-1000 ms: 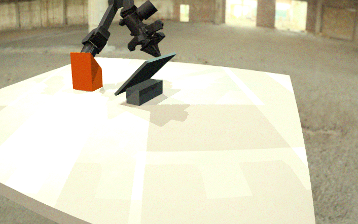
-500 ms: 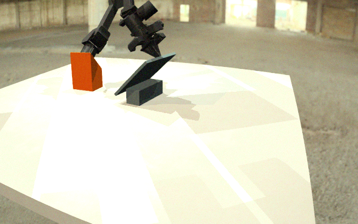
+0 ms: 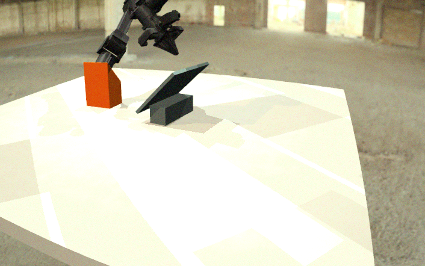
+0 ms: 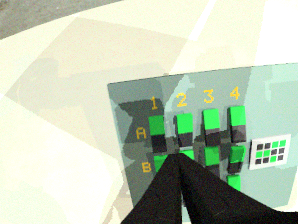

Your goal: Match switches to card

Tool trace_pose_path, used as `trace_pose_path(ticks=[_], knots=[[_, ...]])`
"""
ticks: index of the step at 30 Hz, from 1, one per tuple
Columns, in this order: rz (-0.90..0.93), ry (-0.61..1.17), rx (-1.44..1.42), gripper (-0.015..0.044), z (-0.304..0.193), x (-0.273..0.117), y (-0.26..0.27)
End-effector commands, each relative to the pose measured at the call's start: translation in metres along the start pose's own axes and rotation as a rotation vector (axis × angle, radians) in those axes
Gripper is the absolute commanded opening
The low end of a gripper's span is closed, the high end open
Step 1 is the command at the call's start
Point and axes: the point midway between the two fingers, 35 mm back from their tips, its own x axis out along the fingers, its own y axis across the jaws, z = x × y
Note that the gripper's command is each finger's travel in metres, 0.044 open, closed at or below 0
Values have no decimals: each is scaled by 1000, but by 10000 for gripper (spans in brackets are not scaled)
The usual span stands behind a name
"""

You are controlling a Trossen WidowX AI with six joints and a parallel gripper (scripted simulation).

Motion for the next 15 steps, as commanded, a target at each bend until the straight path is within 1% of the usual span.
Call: trace_pose_path(ticks=[1, 3, 7, 15], knots=[[-1, 3, 10, 0, -2, -1, -15], [-1, 5, 11, 0, -2, 1, -15], [1, 27, 10, 0, -1, 32, -15], [2, 27, 10, 0, -1, 41, -14]])
